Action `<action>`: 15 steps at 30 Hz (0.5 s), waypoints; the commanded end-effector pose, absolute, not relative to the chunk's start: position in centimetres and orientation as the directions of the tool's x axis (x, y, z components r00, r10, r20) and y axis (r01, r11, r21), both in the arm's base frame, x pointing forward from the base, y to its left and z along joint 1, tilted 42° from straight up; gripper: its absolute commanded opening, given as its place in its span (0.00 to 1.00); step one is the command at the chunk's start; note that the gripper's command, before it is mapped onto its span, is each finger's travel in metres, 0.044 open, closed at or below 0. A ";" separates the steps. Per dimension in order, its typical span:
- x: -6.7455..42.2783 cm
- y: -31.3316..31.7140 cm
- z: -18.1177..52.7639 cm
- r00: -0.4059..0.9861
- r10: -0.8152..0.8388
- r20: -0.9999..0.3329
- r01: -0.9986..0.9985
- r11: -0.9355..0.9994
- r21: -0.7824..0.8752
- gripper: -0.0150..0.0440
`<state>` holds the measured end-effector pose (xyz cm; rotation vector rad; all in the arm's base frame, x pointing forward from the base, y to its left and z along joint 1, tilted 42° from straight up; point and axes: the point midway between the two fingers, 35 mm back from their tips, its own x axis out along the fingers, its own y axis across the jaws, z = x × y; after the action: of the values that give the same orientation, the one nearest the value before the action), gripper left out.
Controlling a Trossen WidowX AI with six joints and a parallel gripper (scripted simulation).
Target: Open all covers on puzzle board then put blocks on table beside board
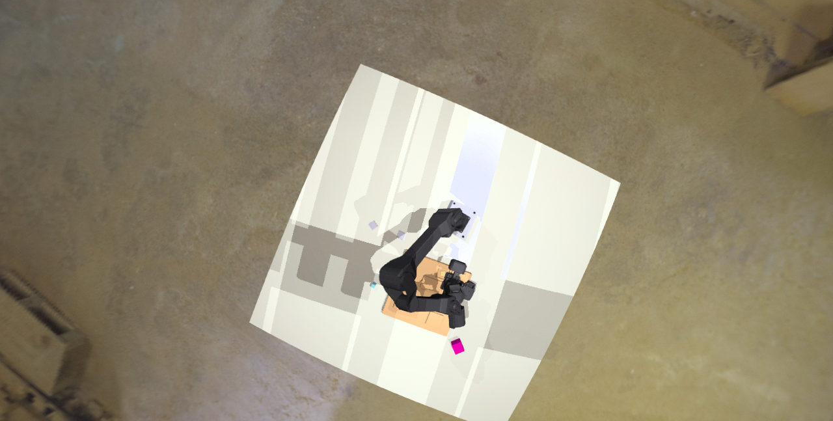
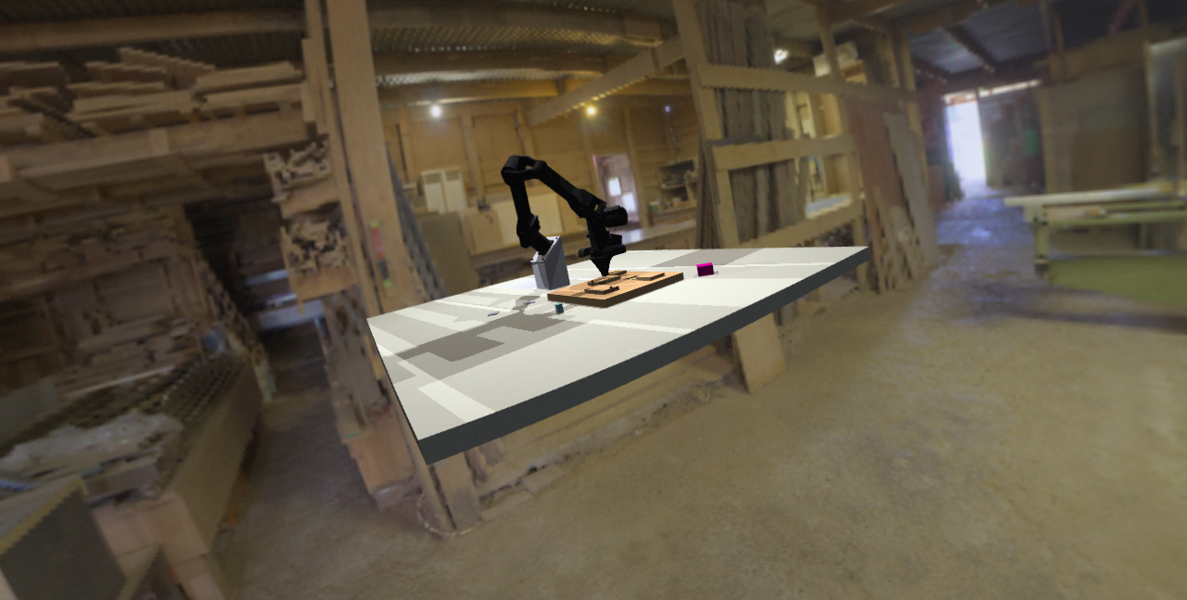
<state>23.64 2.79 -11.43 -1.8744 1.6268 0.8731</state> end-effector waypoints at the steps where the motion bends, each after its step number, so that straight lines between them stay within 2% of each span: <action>1: 23.5 3.1 -11.8 0.073 -0.661 -0.747 -0.988 -0.152 0.039 0.25; 15: 23.3 4.2 -11.7 0.073 -0.661 -0.747 -0.988 -0.152 0.039 0.25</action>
<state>23.36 3.56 -11.86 -1.8748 1.6377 0.8672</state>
